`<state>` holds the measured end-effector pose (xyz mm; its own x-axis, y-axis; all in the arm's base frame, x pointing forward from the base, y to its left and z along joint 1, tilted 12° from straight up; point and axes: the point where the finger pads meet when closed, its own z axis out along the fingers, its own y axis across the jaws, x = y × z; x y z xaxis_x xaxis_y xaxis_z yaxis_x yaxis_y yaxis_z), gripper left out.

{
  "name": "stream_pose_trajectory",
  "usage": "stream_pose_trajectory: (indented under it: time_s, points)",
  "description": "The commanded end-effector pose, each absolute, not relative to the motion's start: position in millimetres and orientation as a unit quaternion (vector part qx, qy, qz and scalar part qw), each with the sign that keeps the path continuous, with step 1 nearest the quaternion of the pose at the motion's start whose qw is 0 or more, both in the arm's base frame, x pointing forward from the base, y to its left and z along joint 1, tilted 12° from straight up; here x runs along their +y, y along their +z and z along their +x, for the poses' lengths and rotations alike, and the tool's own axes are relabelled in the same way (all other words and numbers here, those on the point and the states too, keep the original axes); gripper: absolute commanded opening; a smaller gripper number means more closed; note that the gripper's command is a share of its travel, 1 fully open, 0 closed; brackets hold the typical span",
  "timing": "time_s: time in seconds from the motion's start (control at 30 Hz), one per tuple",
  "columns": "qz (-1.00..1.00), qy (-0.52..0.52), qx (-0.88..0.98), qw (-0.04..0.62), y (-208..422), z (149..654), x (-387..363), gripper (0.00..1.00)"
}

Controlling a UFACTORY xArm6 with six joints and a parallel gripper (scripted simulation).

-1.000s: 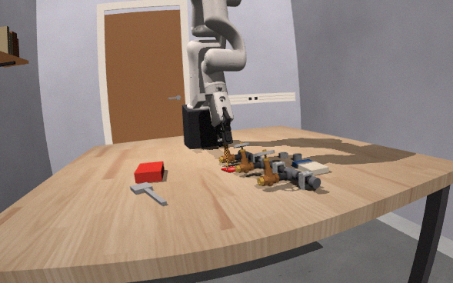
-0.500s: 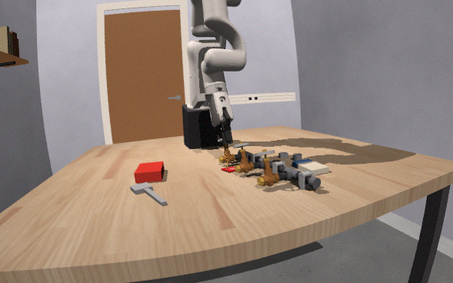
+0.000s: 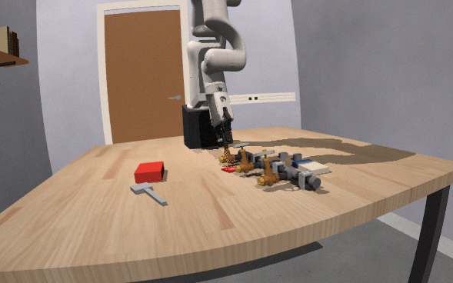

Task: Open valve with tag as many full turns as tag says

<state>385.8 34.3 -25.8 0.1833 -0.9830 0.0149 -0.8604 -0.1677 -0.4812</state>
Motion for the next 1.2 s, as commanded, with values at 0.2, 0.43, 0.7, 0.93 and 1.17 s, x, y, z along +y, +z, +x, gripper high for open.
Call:
stream_pose_trajectory:
  time_s: [0.2,0.43,0.7,0.93,1.17]
  points:
    - [-0.801,-0.182,0.544,0.170,-25.1,386.5,34.4,0.00]
    - [-0.872,-0.205,0.421,0.142,-25.1,386.5,34.4,0.00]
    - [-0.930,-0.226,0.270,0.106,-25.1,386.5,34.4,0.00]
    - [-0.964,-0.236,0.098,0.068,-25.1,386.5,34.4,0.00]
    - [-0.969,-0.240,-0.055,0.032,-25.1,386.5,34.4,0.00]
